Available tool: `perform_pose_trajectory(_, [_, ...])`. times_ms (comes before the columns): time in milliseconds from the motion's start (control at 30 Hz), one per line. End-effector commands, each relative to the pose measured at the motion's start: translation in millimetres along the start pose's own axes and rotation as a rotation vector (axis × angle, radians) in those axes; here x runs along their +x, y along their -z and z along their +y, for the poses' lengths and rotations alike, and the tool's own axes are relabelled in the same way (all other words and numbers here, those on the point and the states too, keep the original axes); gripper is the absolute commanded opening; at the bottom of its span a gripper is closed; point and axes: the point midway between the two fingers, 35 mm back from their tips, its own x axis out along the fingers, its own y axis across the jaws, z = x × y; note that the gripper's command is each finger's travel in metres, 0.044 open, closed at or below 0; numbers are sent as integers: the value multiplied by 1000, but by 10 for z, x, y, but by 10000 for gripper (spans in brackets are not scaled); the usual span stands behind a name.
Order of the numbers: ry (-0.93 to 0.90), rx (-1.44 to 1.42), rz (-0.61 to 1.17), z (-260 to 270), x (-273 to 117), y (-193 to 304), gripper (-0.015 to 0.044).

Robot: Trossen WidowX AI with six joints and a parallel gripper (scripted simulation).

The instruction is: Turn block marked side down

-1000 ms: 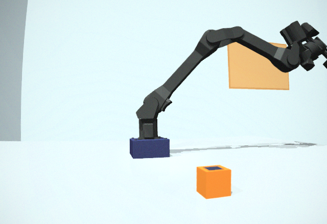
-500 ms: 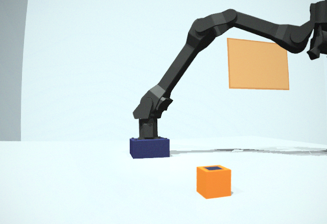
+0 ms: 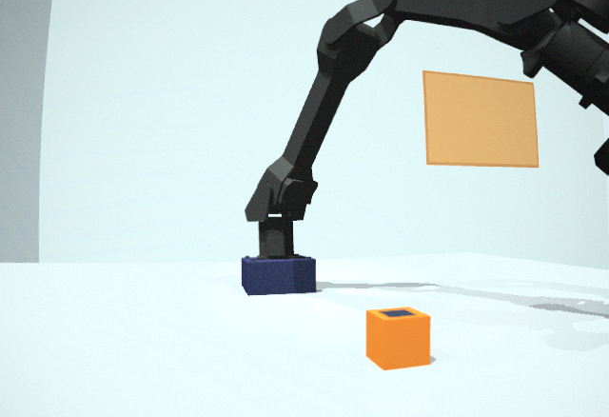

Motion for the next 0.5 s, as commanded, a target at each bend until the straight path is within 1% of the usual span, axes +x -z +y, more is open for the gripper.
perform_pose_trajectory(0, [6, 211, 155, -188, -159, 509, 440])
perform_pose_trajectory(200, [48, 618, 438, -398, -624, 1424, 440])
perform_pose_trajectory(367, [112, 970, 685, -407, -1178, 2121, 440])
perform_pose_trajectory(467, [158, 1162, 825, -349, -1534, 2450, 440])
